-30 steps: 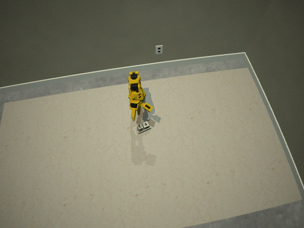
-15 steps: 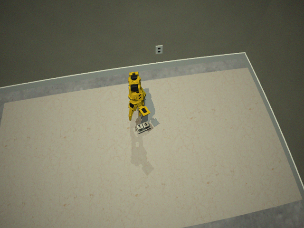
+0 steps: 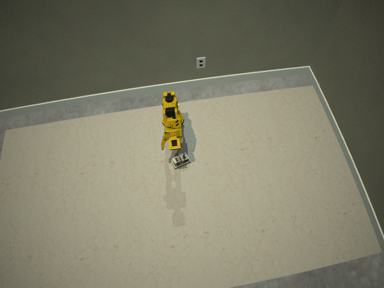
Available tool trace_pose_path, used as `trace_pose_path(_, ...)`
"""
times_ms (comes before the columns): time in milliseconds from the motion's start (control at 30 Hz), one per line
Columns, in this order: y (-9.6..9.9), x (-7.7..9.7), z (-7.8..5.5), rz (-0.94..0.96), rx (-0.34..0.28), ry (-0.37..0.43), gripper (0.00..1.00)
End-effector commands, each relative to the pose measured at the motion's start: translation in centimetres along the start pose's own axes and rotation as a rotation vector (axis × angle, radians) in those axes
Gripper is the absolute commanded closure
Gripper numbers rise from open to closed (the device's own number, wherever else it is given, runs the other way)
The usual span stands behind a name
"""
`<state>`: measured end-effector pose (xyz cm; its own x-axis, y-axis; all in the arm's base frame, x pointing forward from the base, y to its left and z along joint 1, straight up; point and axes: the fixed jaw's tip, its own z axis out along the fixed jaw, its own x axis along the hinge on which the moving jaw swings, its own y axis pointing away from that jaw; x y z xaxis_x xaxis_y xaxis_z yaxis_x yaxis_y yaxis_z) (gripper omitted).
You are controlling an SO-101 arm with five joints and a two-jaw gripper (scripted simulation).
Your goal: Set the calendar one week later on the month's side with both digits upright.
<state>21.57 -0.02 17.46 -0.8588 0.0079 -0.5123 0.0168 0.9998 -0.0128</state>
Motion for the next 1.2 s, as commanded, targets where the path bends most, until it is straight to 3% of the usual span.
trace_pose_path(0, 0.2, -0.7, -0.6, 0.156, -0.007, -0.028, 0.65)
trace_pose_path(367, 0.1, -1.4, -0.4, 0.564, -0.015, -0.027, 0.65)
trace_pose_path(1167, 0.0, -2.3, -0.2, 1.061, -0.027, -0.027, 0.65)
